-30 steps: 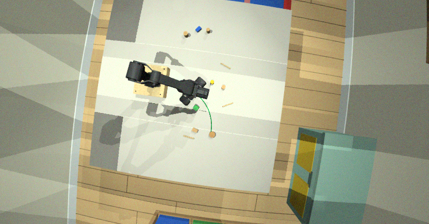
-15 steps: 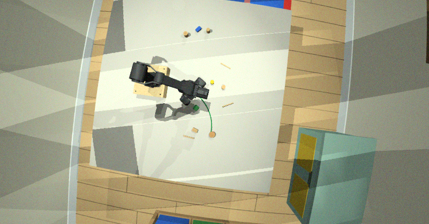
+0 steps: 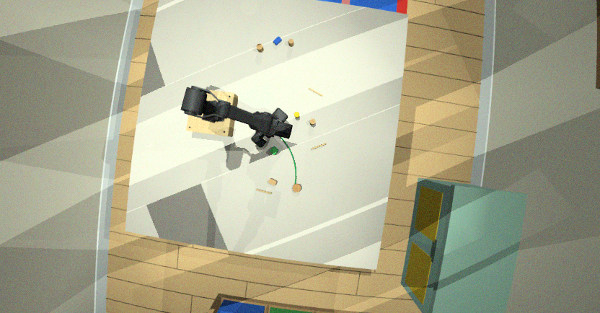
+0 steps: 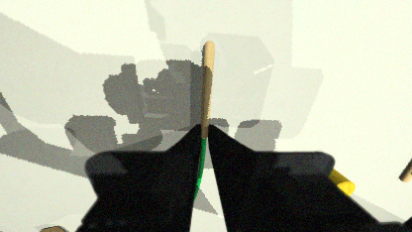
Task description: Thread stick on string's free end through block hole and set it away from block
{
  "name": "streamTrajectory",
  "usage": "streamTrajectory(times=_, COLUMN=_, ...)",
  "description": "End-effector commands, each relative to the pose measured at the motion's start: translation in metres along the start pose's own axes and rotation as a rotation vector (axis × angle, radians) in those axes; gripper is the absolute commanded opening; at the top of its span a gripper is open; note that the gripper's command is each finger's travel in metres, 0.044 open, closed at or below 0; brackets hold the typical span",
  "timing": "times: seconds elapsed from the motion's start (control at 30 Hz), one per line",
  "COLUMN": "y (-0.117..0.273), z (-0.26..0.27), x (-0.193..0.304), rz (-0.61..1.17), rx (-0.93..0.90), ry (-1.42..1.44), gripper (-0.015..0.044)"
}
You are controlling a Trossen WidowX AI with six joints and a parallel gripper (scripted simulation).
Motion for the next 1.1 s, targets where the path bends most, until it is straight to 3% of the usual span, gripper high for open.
streamTrajectory(times=0.0, y=0.001, z=0.000, x=0.000, rz=0.001, rx=0.000, ry=0.000, gripper=0.0000)
streamTrajectory(times=1.07, y=0.041, z=0.000, x=0.002, rz=0.001, rx=0.000, ry=0.000, gripper=0.0000)
Point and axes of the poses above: the point midway between the two fingers, 35 mm back from their tips, its own y axis back along the fingers, its own z axis across the jaws, x = y × z, the point moved 1 cm from there along y, back along the fingers, and after that the axes turned 15 degrees about y, right-handed, at the moved point
